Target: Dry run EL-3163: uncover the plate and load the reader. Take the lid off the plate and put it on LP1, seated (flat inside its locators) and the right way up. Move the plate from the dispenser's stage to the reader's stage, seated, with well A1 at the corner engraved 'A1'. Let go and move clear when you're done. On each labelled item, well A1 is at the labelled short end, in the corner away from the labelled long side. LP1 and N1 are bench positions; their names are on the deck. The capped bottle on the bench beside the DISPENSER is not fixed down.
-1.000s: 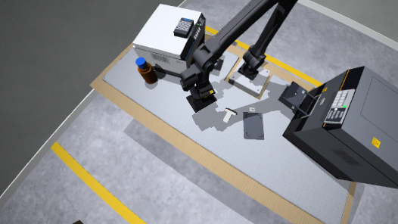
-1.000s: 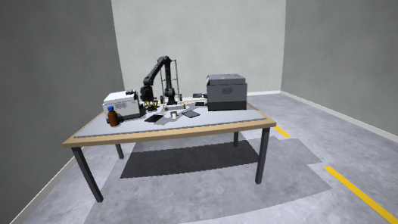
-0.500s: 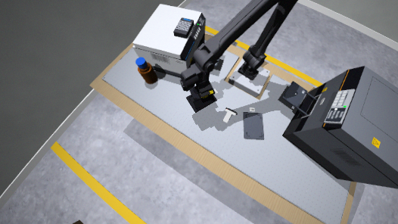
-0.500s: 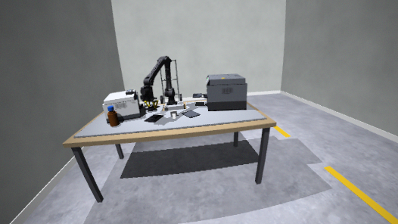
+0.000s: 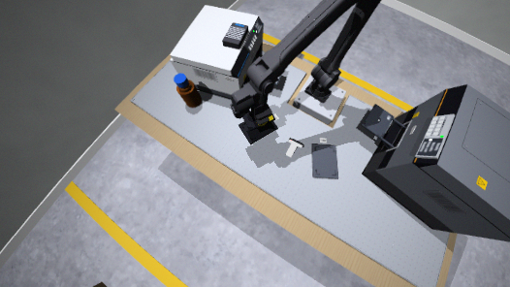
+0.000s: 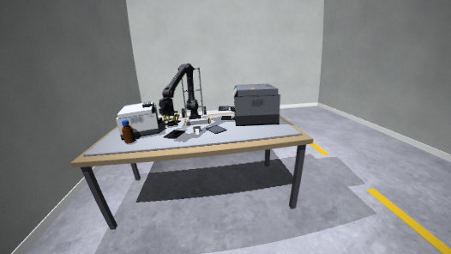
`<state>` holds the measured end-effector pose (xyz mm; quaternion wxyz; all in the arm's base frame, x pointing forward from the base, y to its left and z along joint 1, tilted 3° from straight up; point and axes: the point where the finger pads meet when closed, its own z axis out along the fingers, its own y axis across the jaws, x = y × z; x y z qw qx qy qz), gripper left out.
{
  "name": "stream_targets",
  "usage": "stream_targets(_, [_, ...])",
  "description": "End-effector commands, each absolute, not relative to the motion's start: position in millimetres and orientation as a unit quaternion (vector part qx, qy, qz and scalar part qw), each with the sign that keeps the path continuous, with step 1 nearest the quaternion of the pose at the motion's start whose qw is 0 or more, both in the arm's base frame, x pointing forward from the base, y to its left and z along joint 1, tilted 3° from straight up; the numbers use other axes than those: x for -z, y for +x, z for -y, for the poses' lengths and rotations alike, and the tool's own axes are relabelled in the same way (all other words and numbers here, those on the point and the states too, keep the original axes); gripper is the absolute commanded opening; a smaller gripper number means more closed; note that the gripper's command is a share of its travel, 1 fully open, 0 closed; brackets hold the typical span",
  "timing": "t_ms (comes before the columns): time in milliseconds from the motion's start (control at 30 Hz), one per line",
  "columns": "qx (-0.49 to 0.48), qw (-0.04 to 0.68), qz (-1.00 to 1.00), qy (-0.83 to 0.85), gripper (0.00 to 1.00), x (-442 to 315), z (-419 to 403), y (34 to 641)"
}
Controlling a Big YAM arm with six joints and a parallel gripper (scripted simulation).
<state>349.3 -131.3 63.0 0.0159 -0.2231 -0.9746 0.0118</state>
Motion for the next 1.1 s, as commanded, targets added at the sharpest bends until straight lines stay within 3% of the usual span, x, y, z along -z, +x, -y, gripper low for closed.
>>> stream_targets(0, [-0.011,0.021,0.979,-0.202,0.85,-52,131,350])
stream_targets(1067, [-0.016,0.001,0.981,-0.195,0.85,-66,137,362])
